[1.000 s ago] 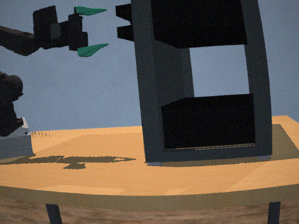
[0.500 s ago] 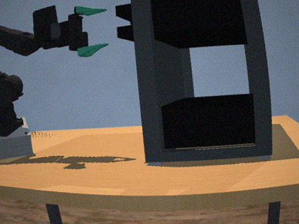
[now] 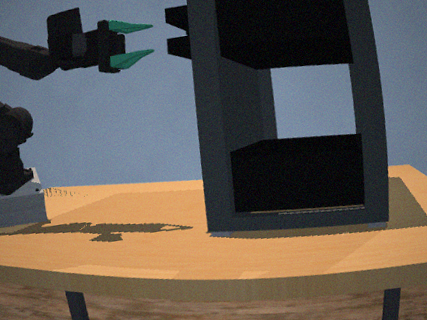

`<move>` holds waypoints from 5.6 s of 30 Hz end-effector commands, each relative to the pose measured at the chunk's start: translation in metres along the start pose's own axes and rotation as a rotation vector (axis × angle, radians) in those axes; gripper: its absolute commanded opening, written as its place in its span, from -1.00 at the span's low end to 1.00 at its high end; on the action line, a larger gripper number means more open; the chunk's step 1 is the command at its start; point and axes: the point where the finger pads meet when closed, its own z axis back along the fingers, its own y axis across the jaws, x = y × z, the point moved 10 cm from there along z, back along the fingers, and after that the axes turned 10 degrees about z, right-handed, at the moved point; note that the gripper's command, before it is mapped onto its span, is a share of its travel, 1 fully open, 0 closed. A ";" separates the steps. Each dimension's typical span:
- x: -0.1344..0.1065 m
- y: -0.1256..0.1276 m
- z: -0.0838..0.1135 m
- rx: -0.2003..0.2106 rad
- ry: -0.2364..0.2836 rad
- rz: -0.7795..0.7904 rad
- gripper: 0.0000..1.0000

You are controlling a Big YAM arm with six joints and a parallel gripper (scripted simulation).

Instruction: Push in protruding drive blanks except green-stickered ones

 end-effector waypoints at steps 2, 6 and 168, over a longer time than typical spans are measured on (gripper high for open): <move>0.004 0.008 -0.003 0.010 -0.005 -0.009 -1.00; 0.004 0.008 -0.003 0.010 -0.005 -0.009 -1.00; -0.125 0.000 -0.099 0.014 -0.017 -0.019 -1.00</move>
